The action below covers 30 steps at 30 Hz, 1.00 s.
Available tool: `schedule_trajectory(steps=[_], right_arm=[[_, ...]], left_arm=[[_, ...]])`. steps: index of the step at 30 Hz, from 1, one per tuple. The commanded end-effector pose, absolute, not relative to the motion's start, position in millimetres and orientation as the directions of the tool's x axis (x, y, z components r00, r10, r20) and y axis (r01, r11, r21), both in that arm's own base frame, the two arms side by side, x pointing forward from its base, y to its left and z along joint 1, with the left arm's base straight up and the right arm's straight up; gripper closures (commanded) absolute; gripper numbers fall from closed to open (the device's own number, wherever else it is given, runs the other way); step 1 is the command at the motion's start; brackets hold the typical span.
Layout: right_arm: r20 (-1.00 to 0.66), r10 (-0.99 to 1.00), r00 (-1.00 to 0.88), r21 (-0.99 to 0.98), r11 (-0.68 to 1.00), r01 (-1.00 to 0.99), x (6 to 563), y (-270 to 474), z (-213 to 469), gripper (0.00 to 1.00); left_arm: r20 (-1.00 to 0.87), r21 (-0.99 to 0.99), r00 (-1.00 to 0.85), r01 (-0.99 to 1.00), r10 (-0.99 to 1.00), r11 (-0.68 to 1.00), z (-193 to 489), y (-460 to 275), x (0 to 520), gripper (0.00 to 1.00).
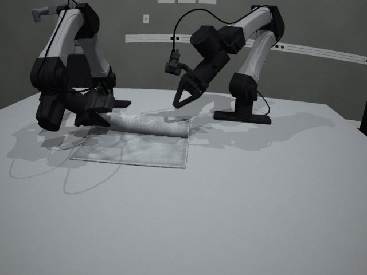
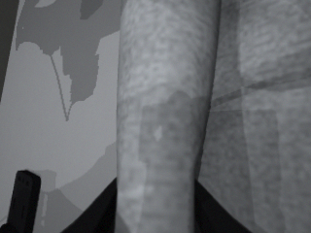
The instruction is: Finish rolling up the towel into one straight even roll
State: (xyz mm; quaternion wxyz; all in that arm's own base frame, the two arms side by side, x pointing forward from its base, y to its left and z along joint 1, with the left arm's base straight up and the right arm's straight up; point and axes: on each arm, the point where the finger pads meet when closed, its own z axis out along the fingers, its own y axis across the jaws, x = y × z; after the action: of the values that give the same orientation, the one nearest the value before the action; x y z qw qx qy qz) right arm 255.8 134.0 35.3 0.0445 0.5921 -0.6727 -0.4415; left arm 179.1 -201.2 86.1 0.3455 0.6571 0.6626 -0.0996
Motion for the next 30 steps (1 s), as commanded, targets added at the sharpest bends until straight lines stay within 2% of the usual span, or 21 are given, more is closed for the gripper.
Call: schedule_trajectory(steps=[1,12,19,30], right_arm=[[-0.454,-0.843,-0.288,0.657,-0.098,-0.747,254.5,135.8,31.5,0.66],[-0.454,-0.843,-0.288,0.657,-0.098,-0.747,254.5,135.8,31.5,0.66],[-0.454,-0.843,-0.288,0.657,-0.098,-0.747,254.5,135.8,31.5,0.66],[-0.454,-0.843,-0.288,0.657,-0.098,-0.747,254.5,135.8,31.5,0.66]], left_arm=[[-0.604,0.342,0.144,0.935,0.784,0.092,88.4,-207.6,182.9,0.02],[-0.604,0.342,0.159,0.937,0.781,0.073,33.4,-207.4,182.9,0.02],[-0.604,0.342,0.161,0.937,0.781,0.072,29.3,-210.3,186.4,0.02],[-0.604,0.342,0.161,0.937,0.781,0.072,29.3,-210.3,186.4,0.49]])
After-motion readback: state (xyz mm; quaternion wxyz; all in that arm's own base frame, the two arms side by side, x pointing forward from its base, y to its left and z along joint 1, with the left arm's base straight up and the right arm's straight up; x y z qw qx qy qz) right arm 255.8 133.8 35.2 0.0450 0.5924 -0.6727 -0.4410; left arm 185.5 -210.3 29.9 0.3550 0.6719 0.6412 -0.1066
